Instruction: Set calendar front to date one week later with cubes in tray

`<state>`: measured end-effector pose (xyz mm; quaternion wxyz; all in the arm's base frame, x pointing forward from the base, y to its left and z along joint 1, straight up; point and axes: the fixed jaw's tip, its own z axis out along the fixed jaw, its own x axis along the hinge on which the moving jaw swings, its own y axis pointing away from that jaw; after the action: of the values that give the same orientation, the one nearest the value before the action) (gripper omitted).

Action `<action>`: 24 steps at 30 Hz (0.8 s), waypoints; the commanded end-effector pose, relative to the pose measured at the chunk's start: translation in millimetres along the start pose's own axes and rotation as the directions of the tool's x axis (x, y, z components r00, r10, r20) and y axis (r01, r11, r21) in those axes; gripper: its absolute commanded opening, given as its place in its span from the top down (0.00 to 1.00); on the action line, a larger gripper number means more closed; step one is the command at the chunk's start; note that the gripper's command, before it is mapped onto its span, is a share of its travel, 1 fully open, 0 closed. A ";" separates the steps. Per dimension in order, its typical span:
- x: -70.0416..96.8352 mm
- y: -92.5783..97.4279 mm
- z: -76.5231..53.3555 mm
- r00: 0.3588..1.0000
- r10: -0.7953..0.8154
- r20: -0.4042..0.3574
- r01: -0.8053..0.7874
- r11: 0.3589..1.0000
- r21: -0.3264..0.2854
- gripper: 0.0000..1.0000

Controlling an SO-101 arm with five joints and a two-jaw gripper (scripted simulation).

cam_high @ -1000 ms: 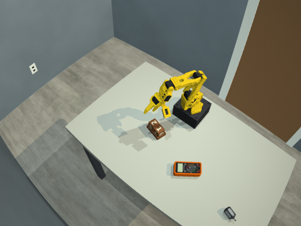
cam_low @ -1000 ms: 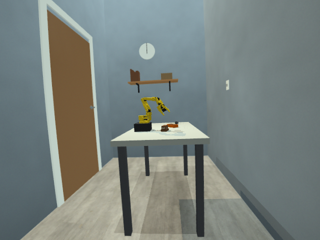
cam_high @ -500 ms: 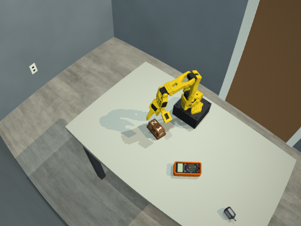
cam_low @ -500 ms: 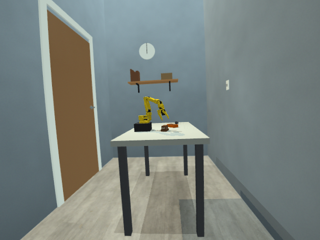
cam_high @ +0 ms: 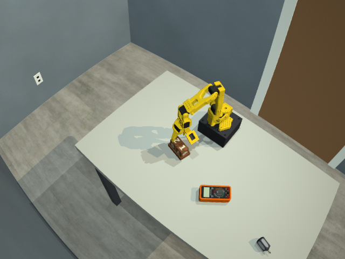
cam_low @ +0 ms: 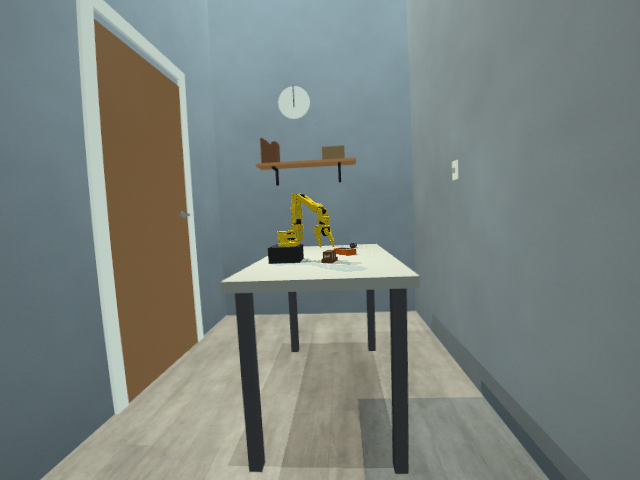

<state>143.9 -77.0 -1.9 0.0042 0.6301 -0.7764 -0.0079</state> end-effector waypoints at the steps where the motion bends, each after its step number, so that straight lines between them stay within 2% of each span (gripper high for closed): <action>1: 5.9 -7.3 0.6 0.999 0.042 -0.004 -0.042 0.999 0.024 0.65; 24: 6.0 -7.6 3.0 0.999 0.042 -0.004 -0.042 0.999 0.024 0.65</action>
<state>148.3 -81.9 -3.5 0.0008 0.6207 -0.7840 -0.0001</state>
